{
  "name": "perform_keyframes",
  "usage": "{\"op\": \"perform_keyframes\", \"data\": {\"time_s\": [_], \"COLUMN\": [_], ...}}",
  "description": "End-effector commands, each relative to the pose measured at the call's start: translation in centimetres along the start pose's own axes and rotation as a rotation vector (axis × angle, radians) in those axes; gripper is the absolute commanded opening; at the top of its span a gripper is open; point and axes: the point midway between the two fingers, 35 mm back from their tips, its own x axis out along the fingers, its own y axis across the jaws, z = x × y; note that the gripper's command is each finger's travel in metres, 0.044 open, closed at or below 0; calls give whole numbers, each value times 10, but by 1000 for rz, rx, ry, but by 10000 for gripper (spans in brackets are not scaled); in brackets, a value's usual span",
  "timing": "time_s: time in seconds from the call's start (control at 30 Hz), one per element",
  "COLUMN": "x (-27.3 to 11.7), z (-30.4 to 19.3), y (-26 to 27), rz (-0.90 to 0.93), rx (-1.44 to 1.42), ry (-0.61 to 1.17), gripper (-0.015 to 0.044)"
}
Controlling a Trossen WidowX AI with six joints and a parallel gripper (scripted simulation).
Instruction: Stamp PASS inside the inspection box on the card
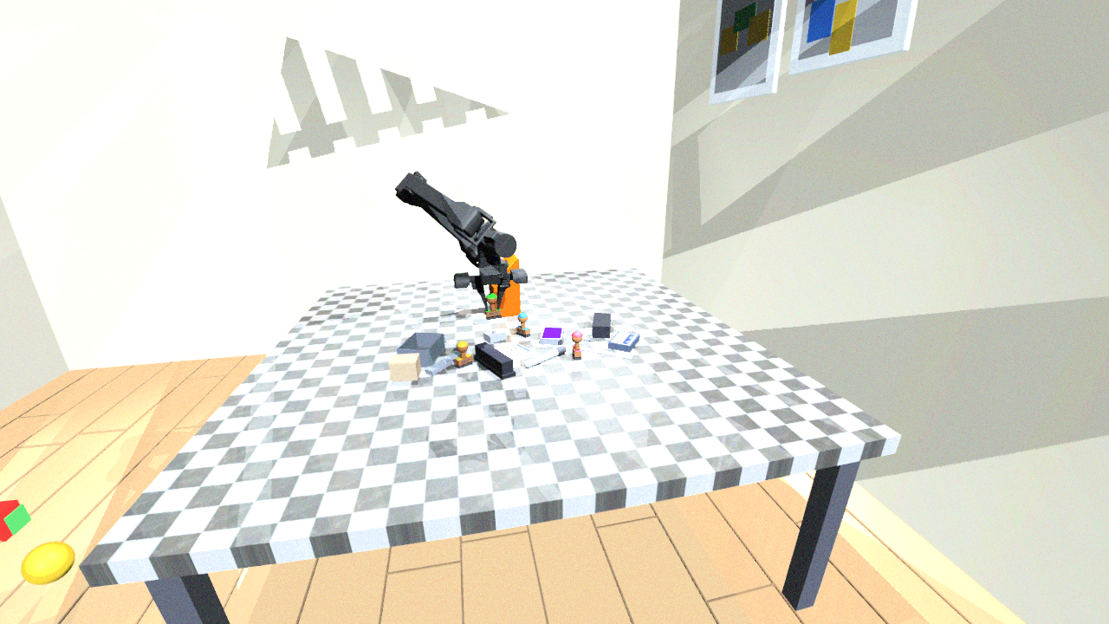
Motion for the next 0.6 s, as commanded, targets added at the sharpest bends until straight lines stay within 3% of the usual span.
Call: {"op": "perform_keyframes", "data": {"time_s": [0.0,0.57], "x": [-1,0], "z": [6,8], "y": [23,105], "rz": [7,-1], "rx": [-1,0], "ry": [3,7], "gripper": [0,0]}}
